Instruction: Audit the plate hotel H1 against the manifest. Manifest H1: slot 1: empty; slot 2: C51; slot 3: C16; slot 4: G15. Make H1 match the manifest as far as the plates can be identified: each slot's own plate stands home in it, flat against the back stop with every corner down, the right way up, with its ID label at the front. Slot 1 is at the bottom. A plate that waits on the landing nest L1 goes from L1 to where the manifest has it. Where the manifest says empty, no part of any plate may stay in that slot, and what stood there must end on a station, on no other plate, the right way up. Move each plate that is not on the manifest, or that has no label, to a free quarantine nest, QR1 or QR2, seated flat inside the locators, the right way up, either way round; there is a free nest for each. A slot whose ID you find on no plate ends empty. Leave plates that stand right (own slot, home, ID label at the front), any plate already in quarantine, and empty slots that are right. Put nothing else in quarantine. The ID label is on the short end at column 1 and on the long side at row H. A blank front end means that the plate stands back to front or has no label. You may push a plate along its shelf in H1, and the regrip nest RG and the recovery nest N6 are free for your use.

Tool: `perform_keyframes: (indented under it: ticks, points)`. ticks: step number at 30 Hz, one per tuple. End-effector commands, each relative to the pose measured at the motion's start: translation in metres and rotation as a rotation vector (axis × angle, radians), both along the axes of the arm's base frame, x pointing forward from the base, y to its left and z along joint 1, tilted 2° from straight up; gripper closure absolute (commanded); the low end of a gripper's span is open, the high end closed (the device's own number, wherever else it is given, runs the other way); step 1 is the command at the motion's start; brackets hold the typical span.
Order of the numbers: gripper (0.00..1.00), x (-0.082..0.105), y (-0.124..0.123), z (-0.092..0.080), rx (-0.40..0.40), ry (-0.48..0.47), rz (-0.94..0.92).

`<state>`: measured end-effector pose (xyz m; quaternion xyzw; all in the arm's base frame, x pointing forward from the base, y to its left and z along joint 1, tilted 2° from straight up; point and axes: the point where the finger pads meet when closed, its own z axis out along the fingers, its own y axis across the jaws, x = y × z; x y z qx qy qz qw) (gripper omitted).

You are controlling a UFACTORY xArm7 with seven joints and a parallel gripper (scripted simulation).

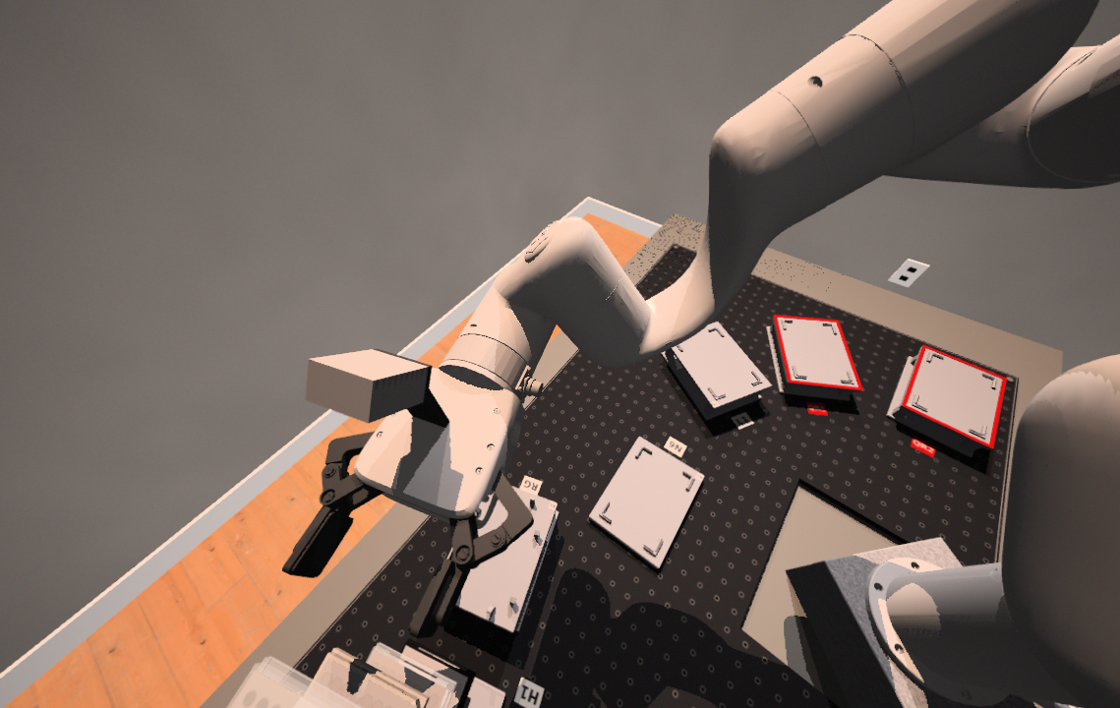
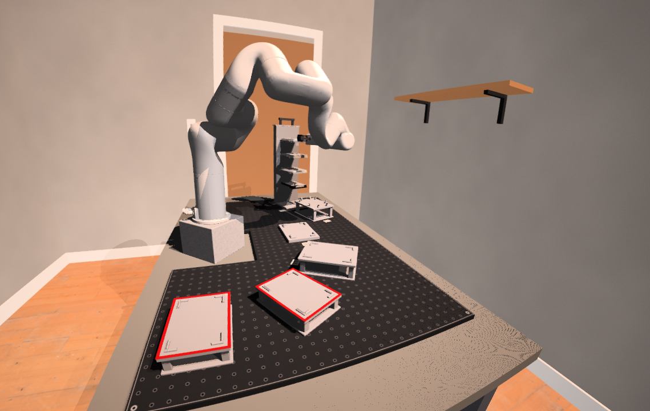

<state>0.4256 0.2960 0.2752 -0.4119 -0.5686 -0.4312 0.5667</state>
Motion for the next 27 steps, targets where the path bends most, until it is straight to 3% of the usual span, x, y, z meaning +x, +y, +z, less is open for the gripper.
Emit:
perform_keyframes:
  ticks: [1, 6, 27]
  points:
    - [0.00, -0.0020, 0.0077, 0.0082, 0.001, -0.004, 0.000]
    - [0.00, -0.0047, 0.0157, 0.0157, 0.001, -0.004, 0.000]
    - [0.00, -0.0047, 0.0157, 0.0157, 0.001, -0.004, 0.000]
